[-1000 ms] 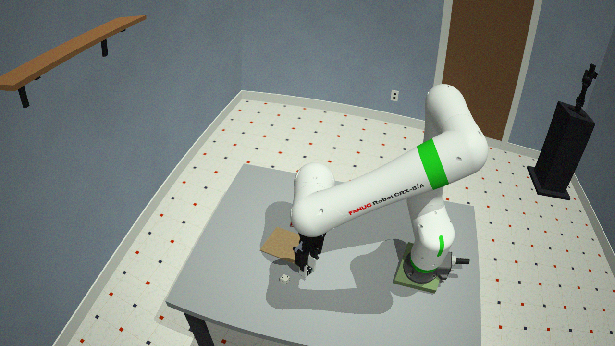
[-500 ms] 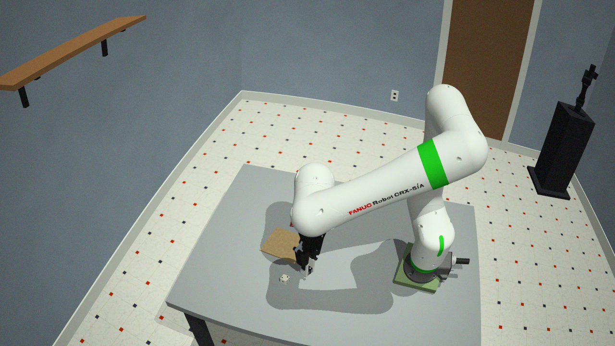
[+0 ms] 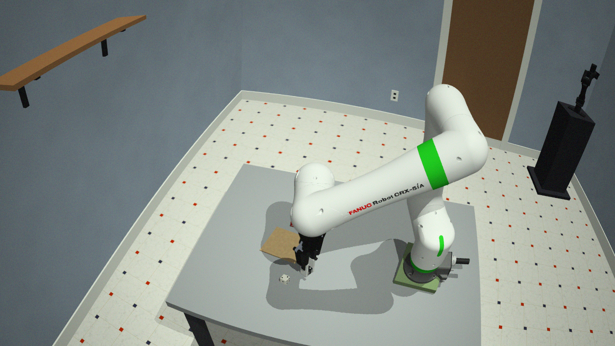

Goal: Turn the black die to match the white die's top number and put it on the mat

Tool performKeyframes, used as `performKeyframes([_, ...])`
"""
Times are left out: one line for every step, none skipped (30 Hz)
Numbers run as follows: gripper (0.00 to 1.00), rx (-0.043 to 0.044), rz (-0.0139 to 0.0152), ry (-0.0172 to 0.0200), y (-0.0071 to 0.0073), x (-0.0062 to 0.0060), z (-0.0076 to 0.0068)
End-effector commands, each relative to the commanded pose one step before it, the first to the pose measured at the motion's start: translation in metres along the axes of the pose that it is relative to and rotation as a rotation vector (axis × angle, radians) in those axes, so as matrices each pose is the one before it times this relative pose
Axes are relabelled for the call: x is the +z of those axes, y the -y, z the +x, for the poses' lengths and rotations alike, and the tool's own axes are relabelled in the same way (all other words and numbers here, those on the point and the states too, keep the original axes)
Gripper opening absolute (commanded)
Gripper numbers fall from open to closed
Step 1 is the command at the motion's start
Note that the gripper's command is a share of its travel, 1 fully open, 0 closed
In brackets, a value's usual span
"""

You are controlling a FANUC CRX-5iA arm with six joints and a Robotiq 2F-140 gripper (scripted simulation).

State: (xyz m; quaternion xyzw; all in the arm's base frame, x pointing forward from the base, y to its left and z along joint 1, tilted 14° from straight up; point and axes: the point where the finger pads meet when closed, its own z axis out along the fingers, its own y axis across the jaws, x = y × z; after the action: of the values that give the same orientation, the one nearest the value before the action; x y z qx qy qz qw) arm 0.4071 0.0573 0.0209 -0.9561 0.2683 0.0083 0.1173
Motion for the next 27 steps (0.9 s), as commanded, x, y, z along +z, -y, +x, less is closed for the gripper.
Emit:
performKeyframes([0.13,0.00012,0.0001,-0.0002,0.00004,-0.00005,0.00012])
performKeyframes([0.13,0.0,0.0,0.0,0.0,0.0,0.0])
performKeyframes([0.13,0.0,0.0,0.0,0.0,0.0,0.0])
performKeyframes([0.13,0.0,0.0,0.0,0.0,0.0,0.0])
performKeyframes([0.13,0.0,0.0,0.0,0.0,0.0,0.0])
performKeyframes([0.13,0.0,0.0,0.0,0.0,0.0,0.0])
performKeyframes([0.13,0.0,0.0,0.0,0.0,-0.00007,0.0])
performKeyframes([0.13,0.0,0.0,0.0,0.0,-0.00043,0.0])
performKeyframes([0.13,0.0,0.0,0.0,0.0,-0.00108,0.0])
performKeyframes([0.13,0.0,0.0,0.0,0.0,-0.00192,0.0])
performKeyframes([0.13,0.0,0.0,0.0,0.0,0.0,0.0])
performKeyframes([0.13,0.0,0.0,0.0,0.0,0.0,0.0])
performKeyframes([0.13,0.0,0.0,0.0,0.0,-0.00286,0.0])
performKeyframes([0.13,0.0,0.0,0.0,0.0,-0.00385,0.0])
performKeyframes([0.13,0.0,0.0,0.0,0.0,-0.00481,0.0])
performKeyframes([0.13,0.0,0.0,0.0,0.0,-0.0057,0.0])
performKeyframes([0.13,0.0,0.0,0.0,0.0,-0.00646,0.0])
performKeyframes([0.13,0.0,0.0,0.0,0.0,-0.00708,0.0])
performKeyframes([0.13,0.0,0.0,0.0,0.0,-0.00752,0.0])
performKeyframes([0.13,0.0,0.0,0.0,0.0,-0.00775,0.0])
performKeyframes([0.13,0.0,0.0,0.0,0.0,-0.00777,0.0])
performKeyframes([0.13,0.0,0.0,0.0,-0.00001,-0.00759,0.0])
performKeyframes([0.13,0.0,0.0,0.0,0.00001,-0.00719,0.0])
performKeyframes([0.13,0.0,0.0,0.0,0.0,-0.0066,0.0])
performKeyframes([0.13,0.0,0.0,0.0,0.0,-0.00584,0.0])
performKeyframes([0.13,0.0,0.0,0.0,0.0,-0.00495,0.0])
performKeyframes([0.13,0.0,0.0,0.0,0.0,-0.00397,0.0])
